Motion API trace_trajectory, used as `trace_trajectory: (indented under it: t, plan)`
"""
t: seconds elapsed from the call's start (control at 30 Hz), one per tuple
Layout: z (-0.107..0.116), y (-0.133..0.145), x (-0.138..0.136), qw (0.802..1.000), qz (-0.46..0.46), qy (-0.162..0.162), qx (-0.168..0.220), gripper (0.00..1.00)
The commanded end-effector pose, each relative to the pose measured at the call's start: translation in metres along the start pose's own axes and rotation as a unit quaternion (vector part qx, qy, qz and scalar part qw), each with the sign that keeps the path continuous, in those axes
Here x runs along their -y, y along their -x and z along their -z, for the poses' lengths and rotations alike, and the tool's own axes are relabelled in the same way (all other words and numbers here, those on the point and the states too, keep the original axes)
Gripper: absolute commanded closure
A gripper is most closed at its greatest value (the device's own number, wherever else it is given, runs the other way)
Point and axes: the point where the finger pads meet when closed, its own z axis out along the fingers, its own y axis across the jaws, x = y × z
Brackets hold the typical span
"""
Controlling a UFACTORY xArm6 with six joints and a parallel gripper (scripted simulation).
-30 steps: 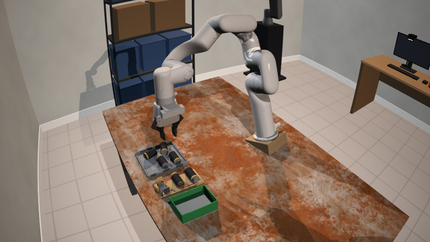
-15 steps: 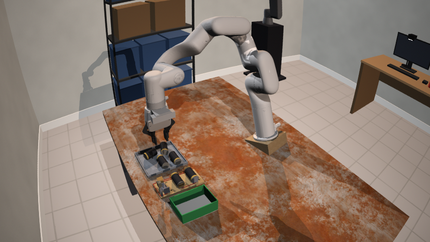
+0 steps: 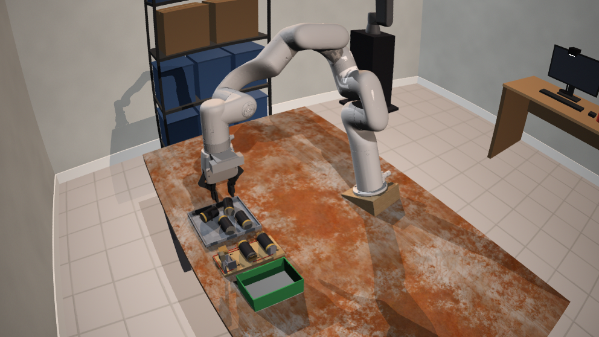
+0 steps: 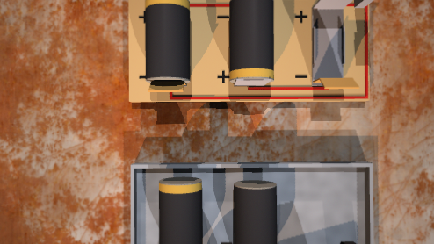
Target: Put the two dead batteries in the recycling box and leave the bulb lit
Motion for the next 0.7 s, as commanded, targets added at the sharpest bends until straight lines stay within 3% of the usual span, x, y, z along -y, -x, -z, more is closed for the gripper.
trace_trajectory:
  t: [0.0,0.13,0.2,0.67]
  plan:
    - [-0.009,0.000,-0.001,1.000,0.000,0.001,0.000,0.49]
    - [-0.062,0.000,-0.001,1.000,0.000,0.001,0.000,0.49]
    - [-0.074,0.000,-0.001,1.000,0.000,0.001,0.000,0.49]
    - [-0.075,0.000,-0.001,1.000,0.000,0.001,0.000,0.49]
